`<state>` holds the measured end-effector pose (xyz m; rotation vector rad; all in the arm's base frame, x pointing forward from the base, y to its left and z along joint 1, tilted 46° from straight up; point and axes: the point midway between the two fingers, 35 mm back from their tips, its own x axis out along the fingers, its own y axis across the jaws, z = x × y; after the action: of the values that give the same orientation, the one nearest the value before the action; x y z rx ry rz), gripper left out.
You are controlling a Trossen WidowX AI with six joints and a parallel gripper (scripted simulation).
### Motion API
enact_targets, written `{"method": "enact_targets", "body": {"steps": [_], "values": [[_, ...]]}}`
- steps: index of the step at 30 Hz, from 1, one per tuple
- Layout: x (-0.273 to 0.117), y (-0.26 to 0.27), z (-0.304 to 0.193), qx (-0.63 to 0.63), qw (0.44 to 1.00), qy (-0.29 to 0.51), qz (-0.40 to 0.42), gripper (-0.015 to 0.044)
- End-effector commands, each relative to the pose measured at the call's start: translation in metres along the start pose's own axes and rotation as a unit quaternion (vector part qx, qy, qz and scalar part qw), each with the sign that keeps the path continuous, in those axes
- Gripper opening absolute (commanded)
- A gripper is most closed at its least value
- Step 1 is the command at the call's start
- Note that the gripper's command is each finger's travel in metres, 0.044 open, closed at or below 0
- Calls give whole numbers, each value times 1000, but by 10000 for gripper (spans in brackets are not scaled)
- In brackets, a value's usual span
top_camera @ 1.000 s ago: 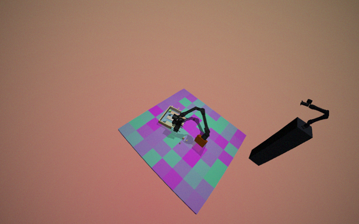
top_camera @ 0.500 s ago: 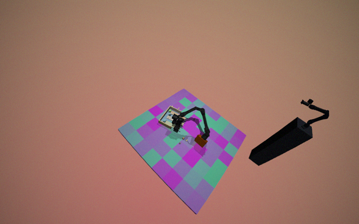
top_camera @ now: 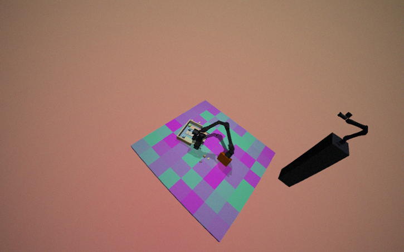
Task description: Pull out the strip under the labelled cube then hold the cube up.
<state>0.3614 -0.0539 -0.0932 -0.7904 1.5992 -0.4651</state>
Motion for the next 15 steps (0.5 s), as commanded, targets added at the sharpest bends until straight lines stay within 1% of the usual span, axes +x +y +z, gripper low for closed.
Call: {"method": "enact_targets", "body": {"steps": [1,15], "values": [[6,1,-12,-3,1000,10,-1,0],[7,2,-33,-3,1000,11,-1,0]]}}
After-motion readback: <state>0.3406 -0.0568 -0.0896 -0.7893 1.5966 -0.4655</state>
